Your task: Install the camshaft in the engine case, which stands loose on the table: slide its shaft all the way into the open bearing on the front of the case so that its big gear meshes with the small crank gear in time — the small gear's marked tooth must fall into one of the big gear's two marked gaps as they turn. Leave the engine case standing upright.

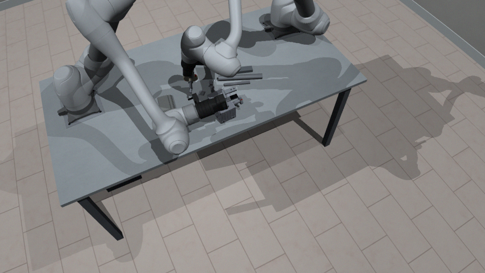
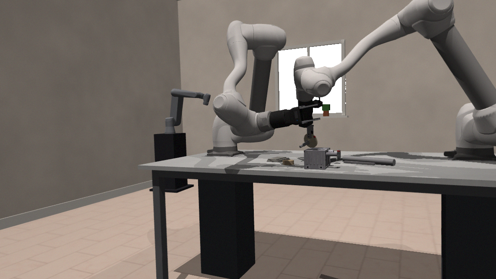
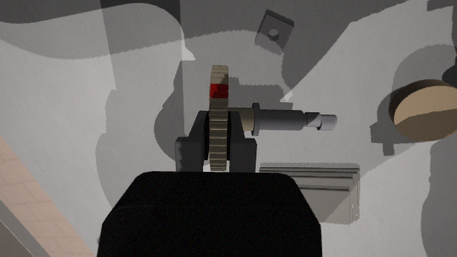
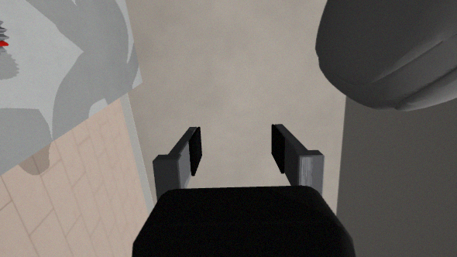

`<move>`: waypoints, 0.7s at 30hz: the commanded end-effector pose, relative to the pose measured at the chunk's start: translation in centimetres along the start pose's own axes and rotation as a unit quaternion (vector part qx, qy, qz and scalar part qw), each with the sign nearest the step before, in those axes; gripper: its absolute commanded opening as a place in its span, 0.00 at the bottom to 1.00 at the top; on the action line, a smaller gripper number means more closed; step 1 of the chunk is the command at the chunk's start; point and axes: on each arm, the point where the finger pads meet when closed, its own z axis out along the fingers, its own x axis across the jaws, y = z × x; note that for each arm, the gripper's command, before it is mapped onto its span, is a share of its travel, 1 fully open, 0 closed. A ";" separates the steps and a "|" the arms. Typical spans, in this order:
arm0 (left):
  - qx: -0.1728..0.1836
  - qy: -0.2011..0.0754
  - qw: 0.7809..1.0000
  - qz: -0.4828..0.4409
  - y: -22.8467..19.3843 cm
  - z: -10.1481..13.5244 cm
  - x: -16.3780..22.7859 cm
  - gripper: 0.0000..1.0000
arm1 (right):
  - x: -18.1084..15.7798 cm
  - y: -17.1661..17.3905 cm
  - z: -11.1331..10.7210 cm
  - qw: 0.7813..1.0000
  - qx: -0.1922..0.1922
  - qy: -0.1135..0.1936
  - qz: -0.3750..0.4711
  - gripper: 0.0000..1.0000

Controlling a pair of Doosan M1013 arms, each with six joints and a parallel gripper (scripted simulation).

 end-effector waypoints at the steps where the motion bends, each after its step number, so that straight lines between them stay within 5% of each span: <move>1: 0.019 0.011 0.999 0.038 -2.0 -1.0 0.1 0.29 | 0.2 0.0 0.0 1.000 0.000 0.001 -0.001 1.00; 14: 0.093 0.051 0.978 0.179 -8.8 -3.5 1.0 0.29 | 0.2 0.0 0.0 1.000 0.000 0.001 -0.001 1.00; 21: 0.147 0.078 0.946 0.278 -13.9 -5.2 1.6 0.29 | 0.2 0.0 0.0 1.000 0.000 0.001 -0.001 1.00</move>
